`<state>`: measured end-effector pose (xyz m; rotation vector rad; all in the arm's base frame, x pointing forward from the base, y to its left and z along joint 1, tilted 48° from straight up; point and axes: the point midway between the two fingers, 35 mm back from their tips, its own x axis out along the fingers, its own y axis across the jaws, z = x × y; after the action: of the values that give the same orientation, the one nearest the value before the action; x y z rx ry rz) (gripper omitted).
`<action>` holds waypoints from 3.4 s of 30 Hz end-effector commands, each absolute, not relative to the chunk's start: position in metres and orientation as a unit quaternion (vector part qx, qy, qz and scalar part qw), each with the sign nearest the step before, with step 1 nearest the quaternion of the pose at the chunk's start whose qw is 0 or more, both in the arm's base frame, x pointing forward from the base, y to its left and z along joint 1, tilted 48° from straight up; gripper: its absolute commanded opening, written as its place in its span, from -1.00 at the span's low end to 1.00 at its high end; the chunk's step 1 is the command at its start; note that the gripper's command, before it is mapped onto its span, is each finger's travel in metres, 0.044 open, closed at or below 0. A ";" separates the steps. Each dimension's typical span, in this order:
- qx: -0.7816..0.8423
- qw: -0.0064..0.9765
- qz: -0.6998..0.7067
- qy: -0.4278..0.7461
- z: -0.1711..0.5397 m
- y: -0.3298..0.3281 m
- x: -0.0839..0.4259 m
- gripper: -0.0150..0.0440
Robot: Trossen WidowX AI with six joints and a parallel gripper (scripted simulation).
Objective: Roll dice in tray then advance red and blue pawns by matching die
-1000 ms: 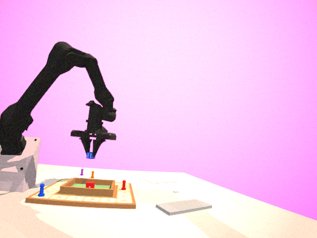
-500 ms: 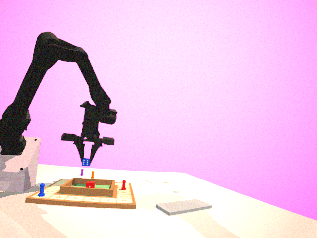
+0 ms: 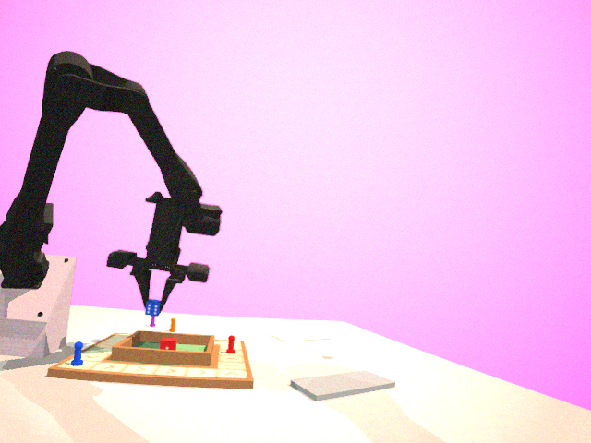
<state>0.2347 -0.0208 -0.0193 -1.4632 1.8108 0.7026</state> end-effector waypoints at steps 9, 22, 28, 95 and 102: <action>-0.488 0.466 0.391 0.626 -0.026 -0.022 0.228 -0.49; -0.472 0.560 0.445 0.515 -0.023 -0.023 0.229 -0.49; -0.473 0.560 0.445 0.514 0.015 -0.023 0.264 -0.49; -0.599 0.313 0.229 0.700 -0.001 -0.006 0.240 1.00; -0.585 0.322 0.242 0.704 -0.003 -0.006 0.238 0.91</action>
<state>0.2358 -0.0060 -0.0035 -1.5558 1.8527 0.6430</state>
